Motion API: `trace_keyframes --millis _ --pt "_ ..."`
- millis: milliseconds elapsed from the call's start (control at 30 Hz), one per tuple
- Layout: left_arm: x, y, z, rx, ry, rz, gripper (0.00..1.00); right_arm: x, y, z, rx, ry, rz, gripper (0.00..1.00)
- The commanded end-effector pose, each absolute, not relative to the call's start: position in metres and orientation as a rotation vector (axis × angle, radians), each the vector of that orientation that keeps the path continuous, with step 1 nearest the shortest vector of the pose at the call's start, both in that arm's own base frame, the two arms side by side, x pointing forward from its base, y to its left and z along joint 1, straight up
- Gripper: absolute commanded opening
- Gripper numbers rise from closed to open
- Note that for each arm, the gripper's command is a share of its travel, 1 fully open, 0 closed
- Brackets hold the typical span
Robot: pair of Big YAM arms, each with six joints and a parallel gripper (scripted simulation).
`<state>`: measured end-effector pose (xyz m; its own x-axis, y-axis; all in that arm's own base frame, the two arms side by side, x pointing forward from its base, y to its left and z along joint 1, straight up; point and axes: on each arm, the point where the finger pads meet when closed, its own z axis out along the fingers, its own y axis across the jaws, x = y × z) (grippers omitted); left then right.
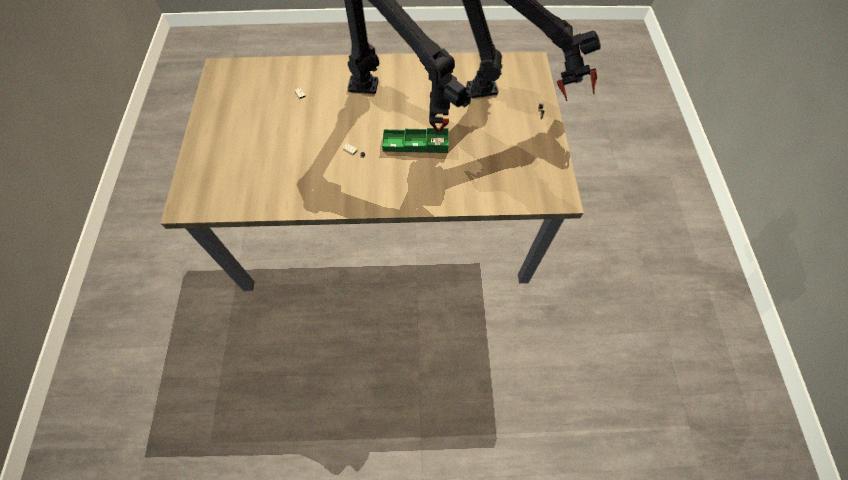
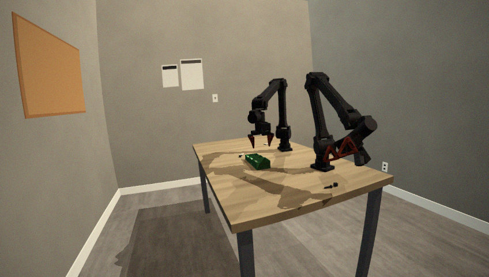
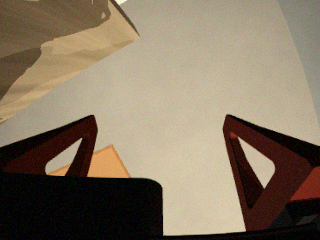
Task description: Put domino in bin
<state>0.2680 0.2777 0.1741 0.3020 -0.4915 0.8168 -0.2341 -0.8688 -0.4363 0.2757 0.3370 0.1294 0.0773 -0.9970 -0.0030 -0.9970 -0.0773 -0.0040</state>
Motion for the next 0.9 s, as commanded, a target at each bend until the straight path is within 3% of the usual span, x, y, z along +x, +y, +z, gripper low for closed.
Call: trace_keyframes --millis 0,867 --pt "0.265 0.286 0.181 -2.317 0.655 -1.585 1.0 0.283 0.352 0.171 -2.254 2.085 0.009 1.0" --pt "0.265 0.286 0.181 -2.317 0.655 -1.585 1.0 0.27 0.337 0.222 -2.309 2.136 0.001 1.0"
